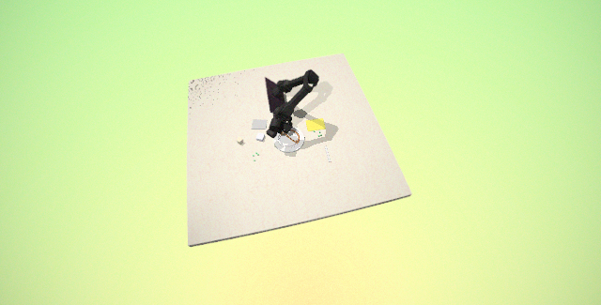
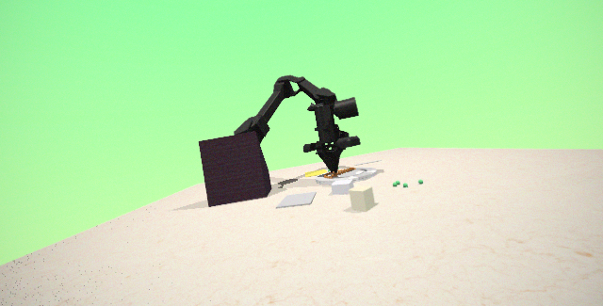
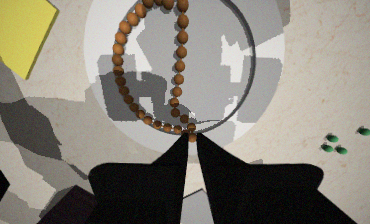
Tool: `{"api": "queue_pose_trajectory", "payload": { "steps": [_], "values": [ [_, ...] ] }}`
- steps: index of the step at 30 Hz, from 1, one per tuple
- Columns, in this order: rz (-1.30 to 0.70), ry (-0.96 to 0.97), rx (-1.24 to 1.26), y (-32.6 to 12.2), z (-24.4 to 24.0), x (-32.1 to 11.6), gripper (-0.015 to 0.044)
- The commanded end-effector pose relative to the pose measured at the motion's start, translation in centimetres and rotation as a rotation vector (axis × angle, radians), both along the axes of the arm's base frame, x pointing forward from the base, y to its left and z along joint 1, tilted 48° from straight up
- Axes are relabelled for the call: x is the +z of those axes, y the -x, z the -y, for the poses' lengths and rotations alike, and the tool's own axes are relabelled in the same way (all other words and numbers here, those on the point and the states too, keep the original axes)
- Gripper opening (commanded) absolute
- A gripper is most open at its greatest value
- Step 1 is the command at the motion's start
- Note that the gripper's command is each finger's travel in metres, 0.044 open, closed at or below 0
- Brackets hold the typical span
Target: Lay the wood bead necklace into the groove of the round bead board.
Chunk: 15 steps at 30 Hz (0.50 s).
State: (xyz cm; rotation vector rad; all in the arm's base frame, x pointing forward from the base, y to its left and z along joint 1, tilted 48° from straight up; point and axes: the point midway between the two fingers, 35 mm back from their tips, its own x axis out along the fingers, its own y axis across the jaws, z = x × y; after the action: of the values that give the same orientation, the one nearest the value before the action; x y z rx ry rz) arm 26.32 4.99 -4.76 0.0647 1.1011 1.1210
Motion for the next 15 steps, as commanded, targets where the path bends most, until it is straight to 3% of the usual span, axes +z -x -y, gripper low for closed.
{"api": "queue_pose_trajectory", "payload": {
  "steps": [1, 9, 15],
  "values": [
    [0.003, 0.002, 0.003, 0.01, -0.25, -0.40, 0.0000],
    [0.003, 0.002, 0.003, 0.04, -1.04, -1.09, 0.0000],
    [0.008, 0.005, 0.008, -0.06, -0.74, -0.84, 0.0157]
  ]
}}
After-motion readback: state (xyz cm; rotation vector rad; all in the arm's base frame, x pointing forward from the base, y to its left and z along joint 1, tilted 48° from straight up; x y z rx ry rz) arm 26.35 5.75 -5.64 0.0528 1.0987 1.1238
